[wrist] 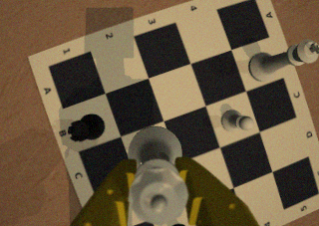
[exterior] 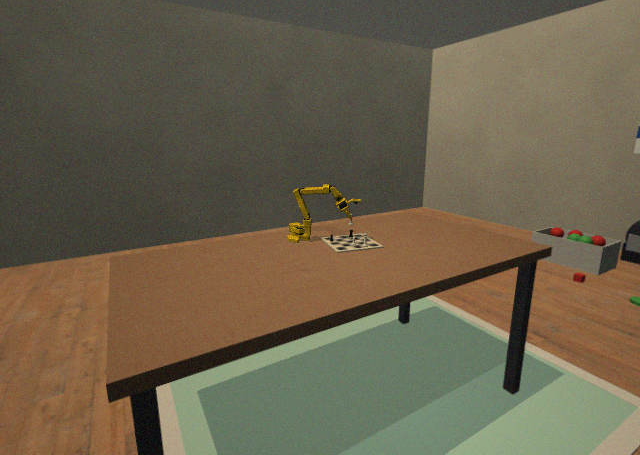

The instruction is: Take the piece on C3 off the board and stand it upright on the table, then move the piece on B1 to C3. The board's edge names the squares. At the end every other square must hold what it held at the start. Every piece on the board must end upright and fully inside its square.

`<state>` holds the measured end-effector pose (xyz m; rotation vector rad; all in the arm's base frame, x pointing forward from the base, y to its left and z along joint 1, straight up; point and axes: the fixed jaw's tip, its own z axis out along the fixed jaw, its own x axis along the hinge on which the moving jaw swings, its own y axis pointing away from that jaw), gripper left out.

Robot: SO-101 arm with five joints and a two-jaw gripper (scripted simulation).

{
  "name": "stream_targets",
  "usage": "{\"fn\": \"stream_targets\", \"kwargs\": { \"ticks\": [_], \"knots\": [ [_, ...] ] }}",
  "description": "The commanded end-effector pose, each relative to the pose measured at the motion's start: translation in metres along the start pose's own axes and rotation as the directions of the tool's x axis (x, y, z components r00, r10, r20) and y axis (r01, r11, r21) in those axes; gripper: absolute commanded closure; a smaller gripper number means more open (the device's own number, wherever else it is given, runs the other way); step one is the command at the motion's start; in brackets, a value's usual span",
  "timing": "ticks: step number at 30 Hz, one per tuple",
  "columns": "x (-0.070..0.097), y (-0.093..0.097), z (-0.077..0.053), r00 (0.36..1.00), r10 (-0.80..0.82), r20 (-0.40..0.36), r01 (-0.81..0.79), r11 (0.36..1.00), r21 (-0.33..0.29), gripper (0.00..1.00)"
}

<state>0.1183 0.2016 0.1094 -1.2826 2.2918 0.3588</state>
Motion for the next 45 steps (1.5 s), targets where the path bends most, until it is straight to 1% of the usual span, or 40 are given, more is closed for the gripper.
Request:
{"fn": "stream_targets", "kwargs": {
  "ticks": [1,5,8,10,13,21,30,45],
  "knots": [
    [0.007,0.045,-0.003,0.987,-0.163,-0.001,0.162,0.981,-0.103,1.0],
    [0.011,0.084,-0.006,0.954,-0.3,0.022,0.298,0.936,-0.188,1.0],
    [0.012,0.101,-0.007,0.935,-0.353,0.034,0.352,0.909,-0.222,1.0],
    [0.012,0.101,-0.007,0.935,-0.353,0.034,0.352,0.909,-0.222,1.0],
    [0.013,0.106,-0.008,0.929,-0.369,0.039,0.367,0.901,-0.231,1.0],
    [0.012,0.107,-0.008,0.928,-0.37,0.039,0.369,0.9,-0.232,1.0],
    [0.011,0.114,-0.009,0.921,-0.388,0.044,0.386,0.89,-0.243,1.0],
    [0.013,0.113,-0.008,0.92,-0.388,0.044,0.387,0.889,-0.244,1.0]
  ]
}}
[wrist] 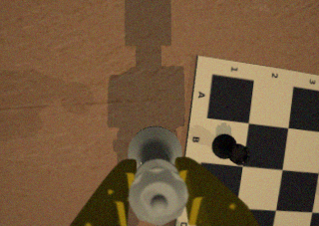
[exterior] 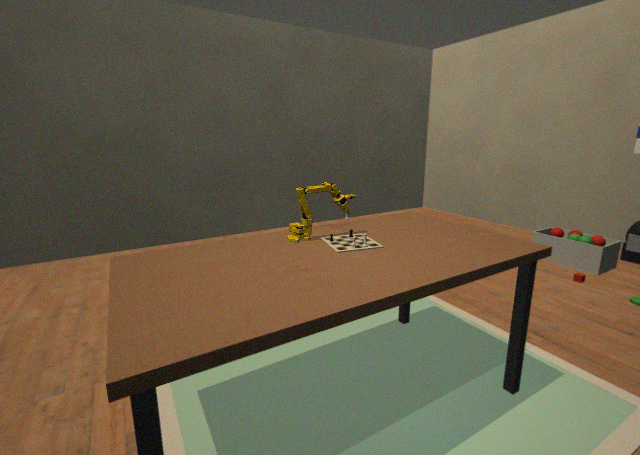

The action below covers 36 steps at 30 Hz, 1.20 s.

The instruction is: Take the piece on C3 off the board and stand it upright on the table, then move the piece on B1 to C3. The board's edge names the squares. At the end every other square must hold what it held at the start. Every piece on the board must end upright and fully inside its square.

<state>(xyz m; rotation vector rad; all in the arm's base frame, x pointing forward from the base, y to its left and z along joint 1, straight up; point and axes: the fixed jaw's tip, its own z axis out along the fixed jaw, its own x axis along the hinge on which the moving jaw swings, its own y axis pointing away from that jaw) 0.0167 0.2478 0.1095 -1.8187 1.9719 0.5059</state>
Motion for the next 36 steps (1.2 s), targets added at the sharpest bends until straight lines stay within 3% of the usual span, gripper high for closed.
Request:
{"fn": "stream_targets", "kwargs": {
  "ticks": [1,17,36],
  "knots": [
    [0.001,0.003,0.0,1.0,-0.003,-0.003,0.003,1.0,-0.007,1.0],
    [0.002,0.003,0.004,1.0,-0.003,-0.003,0.003,1.0,-0.007,1.0],
    [0.019,0.003,0.032,1.0,-0.003,-0.003,0.003,1.0,-0.007,1.0]
  ]
}}
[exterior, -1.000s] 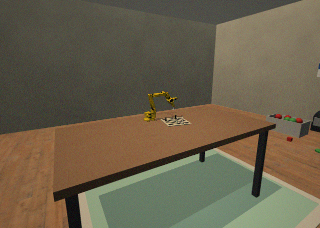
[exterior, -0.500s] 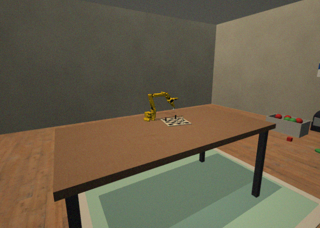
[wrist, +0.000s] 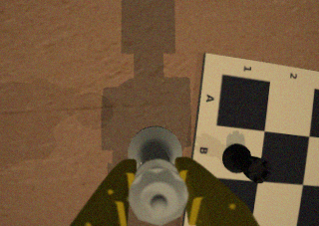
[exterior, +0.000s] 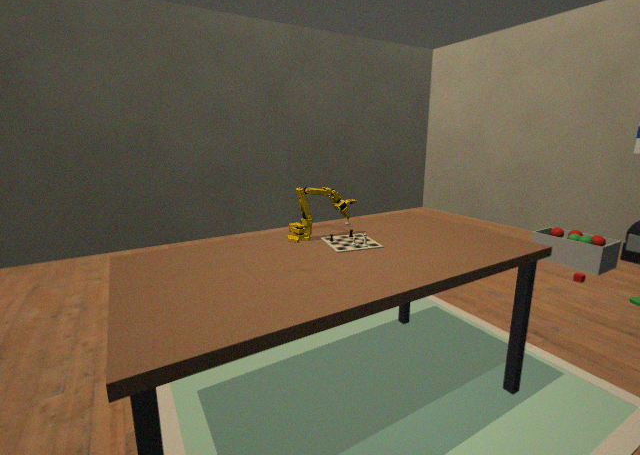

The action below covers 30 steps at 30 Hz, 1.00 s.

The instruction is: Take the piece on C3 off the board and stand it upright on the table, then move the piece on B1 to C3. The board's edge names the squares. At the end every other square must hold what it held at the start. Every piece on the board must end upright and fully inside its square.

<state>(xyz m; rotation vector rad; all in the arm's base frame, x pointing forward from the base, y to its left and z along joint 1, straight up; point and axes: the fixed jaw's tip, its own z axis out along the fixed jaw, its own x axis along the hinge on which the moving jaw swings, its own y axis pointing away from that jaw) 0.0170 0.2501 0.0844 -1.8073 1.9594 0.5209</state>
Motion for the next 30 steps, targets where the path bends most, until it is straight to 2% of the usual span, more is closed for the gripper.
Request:
{"fn": "stream_targets", "kwargs": {
  "ticks": [1,12,30],
  "knots": [
    [0.009,0.003,0.011,1.0,-0.003,-0.022,0.003,1.0,-0.007,1.0],
    [0.02,0.003,0.029,1.0,-0.003,-0.022,0.003,1.0,-0.007,1.0],
    [0.024,0.003,0.036,1.0,-0.003,-0.023,0.003,1.0,-0.007,1.0]
  ]
}}
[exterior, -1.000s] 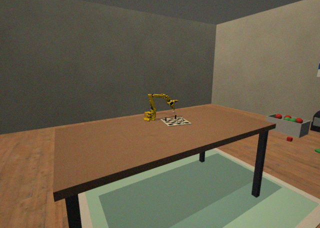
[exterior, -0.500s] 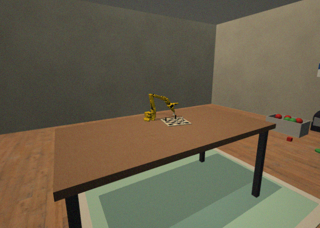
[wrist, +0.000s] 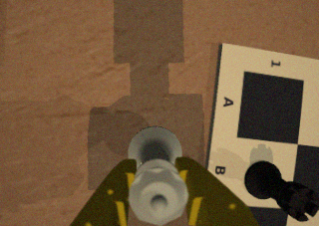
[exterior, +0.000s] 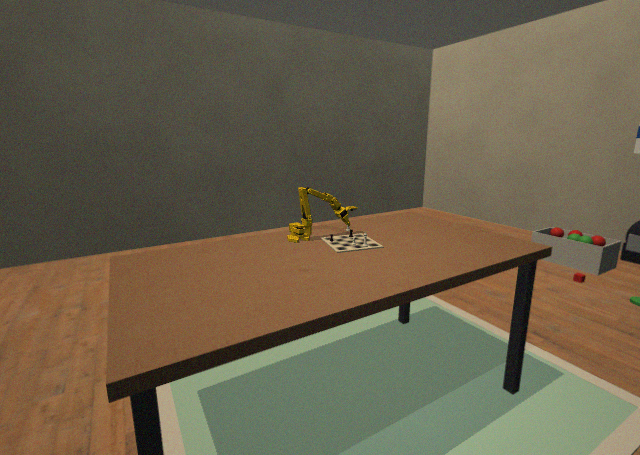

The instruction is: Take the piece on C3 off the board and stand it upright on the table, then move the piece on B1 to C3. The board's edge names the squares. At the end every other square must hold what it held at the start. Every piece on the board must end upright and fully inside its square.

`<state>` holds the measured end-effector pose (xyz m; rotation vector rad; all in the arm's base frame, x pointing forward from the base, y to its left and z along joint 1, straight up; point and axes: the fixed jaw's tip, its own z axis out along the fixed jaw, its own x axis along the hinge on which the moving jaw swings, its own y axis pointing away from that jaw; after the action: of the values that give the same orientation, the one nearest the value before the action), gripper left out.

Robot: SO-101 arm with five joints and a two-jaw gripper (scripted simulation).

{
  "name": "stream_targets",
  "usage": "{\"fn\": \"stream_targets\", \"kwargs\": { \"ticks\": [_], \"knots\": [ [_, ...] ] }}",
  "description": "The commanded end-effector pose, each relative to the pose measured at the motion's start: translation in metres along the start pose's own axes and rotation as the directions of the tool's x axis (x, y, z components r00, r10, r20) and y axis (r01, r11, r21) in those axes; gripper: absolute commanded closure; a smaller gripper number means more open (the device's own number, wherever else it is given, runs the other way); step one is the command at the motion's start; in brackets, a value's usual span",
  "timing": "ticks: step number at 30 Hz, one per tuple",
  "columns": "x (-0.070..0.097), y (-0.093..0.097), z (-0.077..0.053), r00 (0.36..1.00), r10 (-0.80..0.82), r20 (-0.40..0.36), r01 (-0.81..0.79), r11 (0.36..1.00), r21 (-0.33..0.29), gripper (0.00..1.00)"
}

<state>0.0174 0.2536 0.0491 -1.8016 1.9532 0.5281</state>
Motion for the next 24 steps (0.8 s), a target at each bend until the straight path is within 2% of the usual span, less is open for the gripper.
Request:
{"fn": "stream_targets", "kwargs": {
  "ticks": [1,9,24],
  "knots": [
    [0.008,0.003,0.004,0.999,-0.003,-0.032,0.003,1.0,-0.007,1.0],
    [0.02,0.003,0.007,0.999,-0.004,-0.033,0.003,1.0,-0.007,1.0],
    [0.015,0.003,0.003,0.999,-0.003,-0.033,0.003,1.0,-0.007,1.0]
  ]
}}
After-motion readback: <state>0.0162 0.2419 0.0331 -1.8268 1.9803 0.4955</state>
